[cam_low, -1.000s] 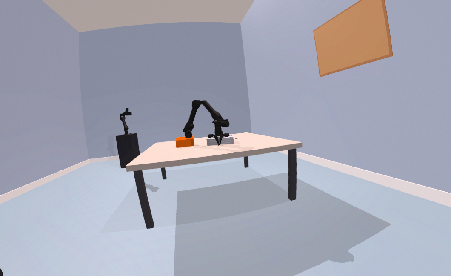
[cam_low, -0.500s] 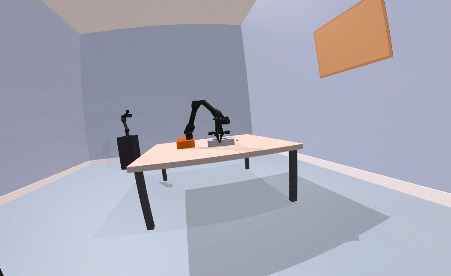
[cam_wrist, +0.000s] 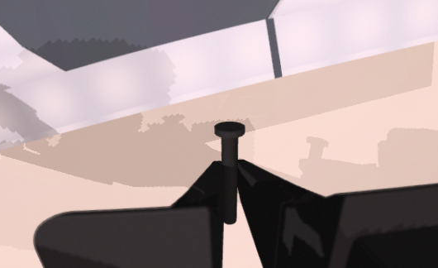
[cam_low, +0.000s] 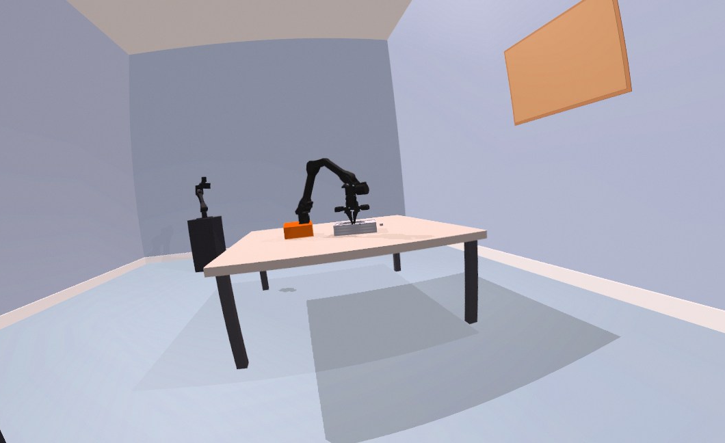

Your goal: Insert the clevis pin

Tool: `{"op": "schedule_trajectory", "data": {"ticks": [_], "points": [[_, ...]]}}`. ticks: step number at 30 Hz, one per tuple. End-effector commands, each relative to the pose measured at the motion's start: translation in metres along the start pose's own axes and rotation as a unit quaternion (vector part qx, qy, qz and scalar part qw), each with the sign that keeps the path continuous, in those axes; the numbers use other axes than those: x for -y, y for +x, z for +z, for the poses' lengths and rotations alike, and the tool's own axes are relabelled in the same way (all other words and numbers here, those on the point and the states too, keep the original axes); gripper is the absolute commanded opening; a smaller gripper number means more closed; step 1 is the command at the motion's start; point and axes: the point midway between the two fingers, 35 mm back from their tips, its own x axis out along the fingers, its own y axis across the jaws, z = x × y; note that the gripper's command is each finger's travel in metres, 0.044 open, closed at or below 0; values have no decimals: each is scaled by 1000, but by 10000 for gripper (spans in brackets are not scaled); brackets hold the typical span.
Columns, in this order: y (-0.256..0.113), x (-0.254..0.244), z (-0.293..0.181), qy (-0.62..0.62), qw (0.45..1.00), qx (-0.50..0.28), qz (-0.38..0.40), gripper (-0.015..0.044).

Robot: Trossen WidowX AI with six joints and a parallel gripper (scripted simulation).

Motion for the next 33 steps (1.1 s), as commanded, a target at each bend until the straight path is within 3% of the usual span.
{"op": "schedule_trajectory", "data": {"ticks": [1, 17, 33], "points": [[1, 0, -1, 49, 999, 0, 1, 0], [0, 1, -4, 322, 947, 0, 0, 0], [-1, 2, -8, 569, 822, 0, 0, 0]]}}
